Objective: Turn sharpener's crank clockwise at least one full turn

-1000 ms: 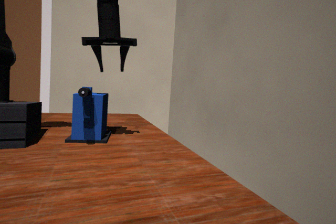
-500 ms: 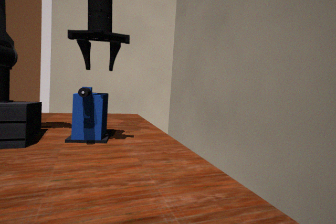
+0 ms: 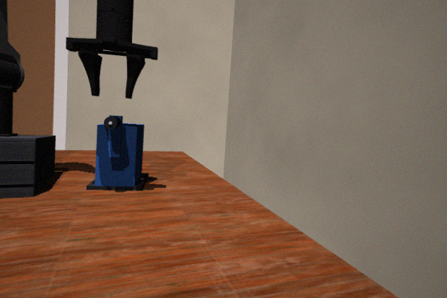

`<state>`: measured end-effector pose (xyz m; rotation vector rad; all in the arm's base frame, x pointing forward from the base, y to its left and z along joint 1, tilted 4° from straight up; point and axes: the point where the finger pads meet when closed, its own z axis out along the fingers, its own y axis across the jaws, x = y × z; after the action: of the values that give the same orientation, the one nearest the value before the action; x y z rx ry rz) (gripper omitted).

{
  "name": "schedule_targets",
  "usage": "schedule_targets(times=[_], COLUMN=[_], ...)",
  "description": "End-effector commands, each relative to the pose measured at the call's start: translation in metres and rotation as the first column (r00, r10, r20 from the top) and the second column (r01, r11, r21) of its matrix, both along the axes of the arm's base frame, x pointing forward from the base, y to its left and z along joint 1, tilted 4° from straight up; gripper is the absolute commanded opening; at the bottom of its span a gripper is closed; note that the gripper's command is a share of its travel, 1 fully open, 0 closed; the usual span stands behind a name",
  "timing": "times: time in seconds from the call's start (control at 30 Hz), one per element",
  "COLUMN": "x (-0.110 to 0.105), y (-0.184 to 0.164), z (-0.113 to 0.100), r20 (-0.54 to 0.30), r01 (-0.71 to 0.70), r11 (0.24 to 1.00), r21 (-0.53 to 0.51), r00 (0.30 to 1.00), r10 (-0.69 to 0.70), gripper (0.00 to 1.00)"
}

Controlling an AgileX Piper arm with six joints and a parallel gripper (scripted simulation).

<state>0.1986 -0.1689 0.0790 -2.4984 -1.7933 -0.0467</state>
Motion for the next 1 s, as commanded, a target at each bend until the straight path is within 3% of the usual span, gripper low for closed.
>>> schedule_targets(times=[0.0,0.23,0.97], x=[0.0,-0.003,-0.002], y=[0.0,-0.001,-0.001], z=[-0.004,-0.017,-0.015], r20=[0.0,0.001,0.003], r01=[-0.002,-0.001,-0.001], r11=[1.0,1.0,1.0], r21=[0.001,0.001,-0.002], r00=[1.0,1.0,1.0], r10=[0.002,0.001,0.001], gripper=[0.69,0.69,0.69])
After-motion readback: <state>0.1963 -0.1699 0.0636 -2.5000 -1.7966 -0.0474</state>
